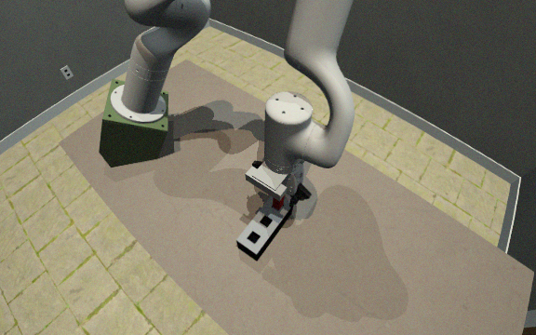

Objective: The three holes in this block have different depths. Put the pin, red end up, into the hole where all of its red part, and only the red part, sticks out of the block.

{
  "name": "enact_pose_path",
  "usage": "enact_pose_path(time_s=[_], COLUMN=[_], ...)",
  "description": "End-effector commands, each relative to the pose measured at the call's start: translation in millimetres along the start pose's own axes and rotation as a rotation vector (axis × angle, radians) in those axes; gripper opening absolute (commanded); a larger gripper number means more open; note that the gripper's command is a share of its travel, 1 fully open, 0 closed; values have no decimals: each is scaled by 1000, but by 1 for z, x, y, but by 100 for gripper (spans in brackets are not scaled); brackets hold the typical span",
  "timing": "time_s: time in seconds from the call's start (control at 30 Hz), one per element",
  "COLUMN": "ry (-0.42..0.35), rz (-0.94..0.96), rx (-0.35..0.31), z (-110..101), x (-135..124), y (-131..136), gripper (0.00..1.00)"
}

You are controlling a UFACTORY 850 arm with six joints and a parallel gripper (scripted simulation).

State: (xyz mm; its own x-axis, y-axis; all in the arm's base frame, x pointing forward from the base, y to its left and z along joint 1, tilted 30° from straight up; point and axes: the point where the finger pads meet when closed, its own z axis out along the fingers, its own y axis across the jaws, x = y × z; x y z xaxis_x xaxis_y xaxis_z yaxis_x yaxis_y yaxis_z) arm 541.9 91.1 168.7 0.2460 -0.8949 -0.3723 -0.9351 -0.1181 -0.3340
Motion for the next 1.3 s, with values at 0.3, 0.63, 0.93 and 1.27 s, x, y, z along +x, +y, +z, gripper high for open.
enact_pose_path(time_s=[0.3,0.63,0.93,1.27], ry=[0,0,0,0], rz=[0,0,0,0], rx=[1,1,1,1], z=[-15,-15,-66,-66], x=[0,0,0,0], y=[-1,-1,-1,-1], gripper=[100,100,100,100])
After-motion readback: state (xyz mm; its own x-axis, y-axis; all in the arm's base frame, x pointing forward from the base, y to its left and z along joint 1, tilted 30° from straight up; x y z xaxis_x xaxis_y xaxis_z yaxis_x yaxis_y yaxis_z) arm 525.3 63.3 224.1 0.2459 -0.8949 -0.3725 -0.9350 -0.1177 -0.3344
